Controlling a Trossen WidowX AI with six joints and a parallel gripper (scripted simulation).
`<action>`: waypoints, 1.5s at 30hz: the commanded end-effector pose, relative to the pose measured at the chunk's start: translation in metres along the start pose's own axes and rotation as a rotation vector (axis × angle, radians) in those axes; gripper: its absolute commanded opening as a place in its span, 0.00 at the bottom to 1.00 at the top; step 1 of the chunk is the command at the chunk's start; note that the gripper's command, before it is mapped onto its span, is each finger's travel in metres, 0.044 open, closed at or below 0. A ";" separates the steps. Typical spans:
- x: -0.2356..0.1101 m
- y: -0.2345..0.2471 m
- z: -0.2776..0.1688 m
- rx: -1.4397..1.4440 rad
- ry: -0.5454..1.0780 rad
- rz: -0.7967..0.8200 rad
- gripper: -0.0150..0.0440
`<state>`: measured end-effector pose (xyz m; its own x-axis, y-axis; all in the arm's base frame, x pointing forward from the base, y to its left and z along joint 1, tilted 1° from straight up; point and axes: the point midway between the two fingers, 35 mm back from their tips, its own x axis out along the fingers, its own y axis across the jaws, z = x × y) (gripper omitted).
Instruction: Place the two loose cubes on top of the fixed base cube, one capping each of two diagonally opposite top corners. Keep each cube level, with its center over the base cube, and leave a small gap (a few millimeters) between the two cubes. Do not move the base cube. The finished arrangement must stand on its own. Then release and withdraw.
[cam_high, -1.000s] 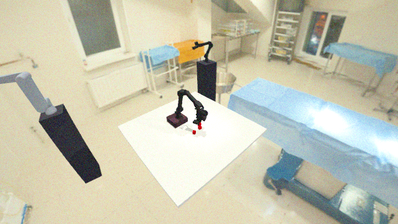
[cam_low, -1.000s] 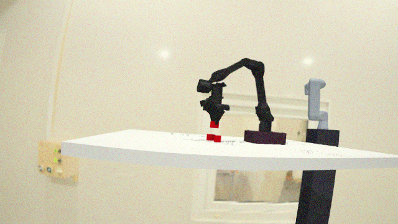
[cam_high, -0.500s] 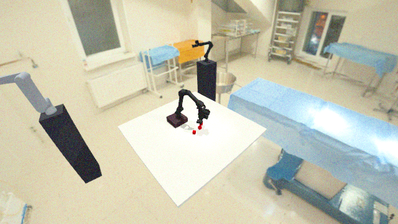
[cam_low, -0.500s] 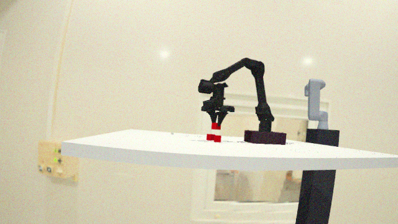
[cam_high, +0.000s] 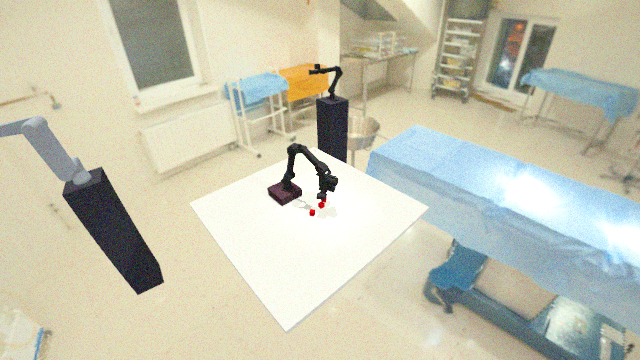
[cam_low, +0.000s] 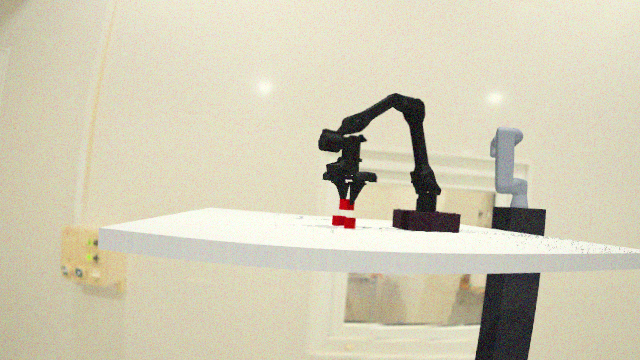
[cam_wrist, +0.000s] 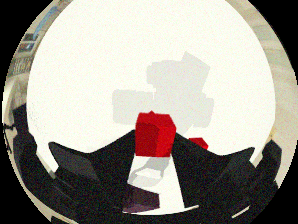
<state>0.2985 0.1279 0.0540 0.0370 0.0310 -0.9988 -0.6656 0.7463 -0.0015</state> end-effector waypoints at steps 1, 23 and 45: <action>0.012 0.000 -0.001 -0.007 0.009 -0.001 0.43; 0.023 0.000 -0.002 -0.005 0.009 0.000 0.43; 0.013 0.001 -0.001 -0.002 0.008 0.003 0.60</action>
<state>0.2967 0.1278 0.0345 0.0241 0.0257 -0.9994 -0.6676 0.7445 0.0030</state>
